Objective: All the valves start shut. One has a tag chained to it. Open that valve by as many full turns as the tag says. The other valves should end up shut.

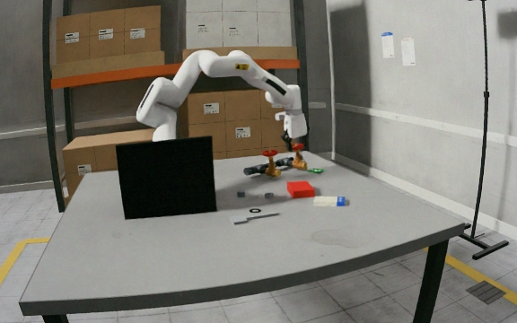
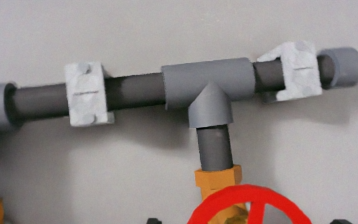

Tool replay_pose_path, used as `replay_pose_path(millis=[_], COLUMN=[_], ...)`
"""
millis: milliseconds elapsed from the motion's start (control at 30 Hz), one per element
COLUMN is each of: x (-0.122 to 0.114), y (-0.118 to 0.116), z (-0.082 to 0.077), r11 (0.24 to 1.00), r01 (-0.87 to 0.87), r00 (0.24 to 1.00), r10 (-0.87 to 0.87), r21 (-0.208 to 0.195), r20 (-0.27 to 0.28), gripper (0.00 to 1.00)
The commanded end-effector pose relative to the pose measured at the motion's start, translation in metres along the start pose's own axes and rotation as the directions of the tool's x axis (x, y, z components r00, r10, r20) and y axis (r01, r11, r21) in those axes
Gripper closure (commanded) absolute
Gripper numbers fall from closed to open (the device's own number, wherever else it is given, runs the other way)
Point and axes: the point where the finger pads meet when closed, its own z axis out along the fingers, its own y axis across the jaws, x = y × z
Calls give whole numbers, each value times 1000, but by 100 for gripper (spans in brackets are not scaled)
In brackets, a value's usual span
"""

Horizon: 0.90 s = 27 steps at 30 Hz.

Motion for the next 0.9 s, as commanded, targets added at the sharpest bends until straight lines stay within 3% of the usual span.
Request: replay_pose_path(millis=[0,267,300,867], x=[0,0,0,0], y=[1,1,1,1], z=[-1,-1,-1,-1], r11=[978,973,973,973], r01=[-210,-230,-230,-230], r00=[977,973,973,973], r10=[210,230,230,230], r21=[-9,-9,-9,-9], r20=[28,27,27,27], gripper=[0,0,100,100])
